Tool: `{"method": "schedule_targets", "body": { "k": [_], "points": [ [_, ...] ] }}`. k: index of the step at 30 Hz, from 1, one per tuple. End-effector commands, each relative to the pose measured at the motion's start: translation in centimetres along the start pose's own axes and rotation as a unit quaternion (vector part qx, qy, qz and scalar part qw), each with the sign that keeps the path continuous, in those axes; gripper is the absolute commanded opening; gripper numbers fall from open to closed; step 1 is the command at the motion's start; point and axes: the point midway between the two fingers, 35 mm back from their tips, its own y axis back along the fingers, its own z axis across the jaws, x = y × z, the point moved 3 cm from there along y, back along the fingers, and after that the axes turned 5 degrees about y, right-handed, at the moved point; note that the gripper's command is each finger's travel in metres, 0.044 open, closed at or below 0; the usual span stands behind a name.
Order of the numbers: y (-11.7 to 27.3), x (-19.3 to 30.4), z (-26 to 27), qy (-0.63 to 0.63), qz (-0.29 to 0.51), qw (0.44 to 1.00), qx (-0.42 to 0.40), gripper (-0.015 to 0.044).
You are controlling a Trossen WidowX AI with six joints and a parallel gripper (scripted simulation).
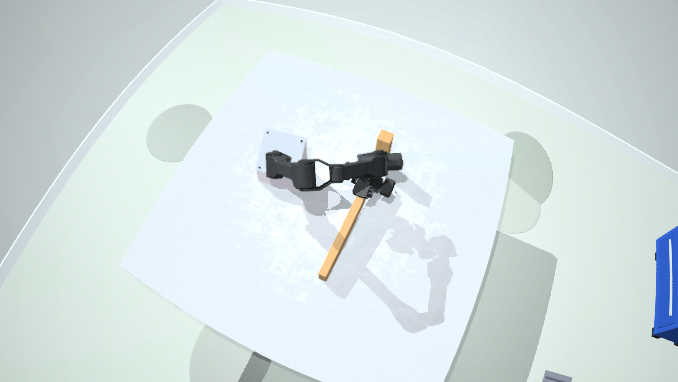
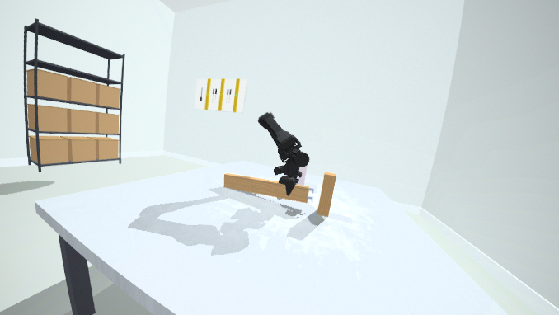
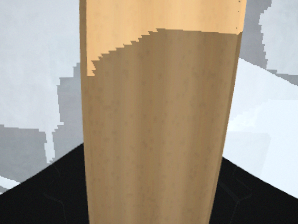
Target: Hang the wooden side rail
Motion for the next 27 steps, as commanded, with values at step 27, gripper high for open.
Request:
{"method": "schedule_targets", "body": {
  "k": [27],
  "points": [
    [0.45,0.66,0.16,0.002,0.003,1.0,-0.007,0.0]
  ]
}}
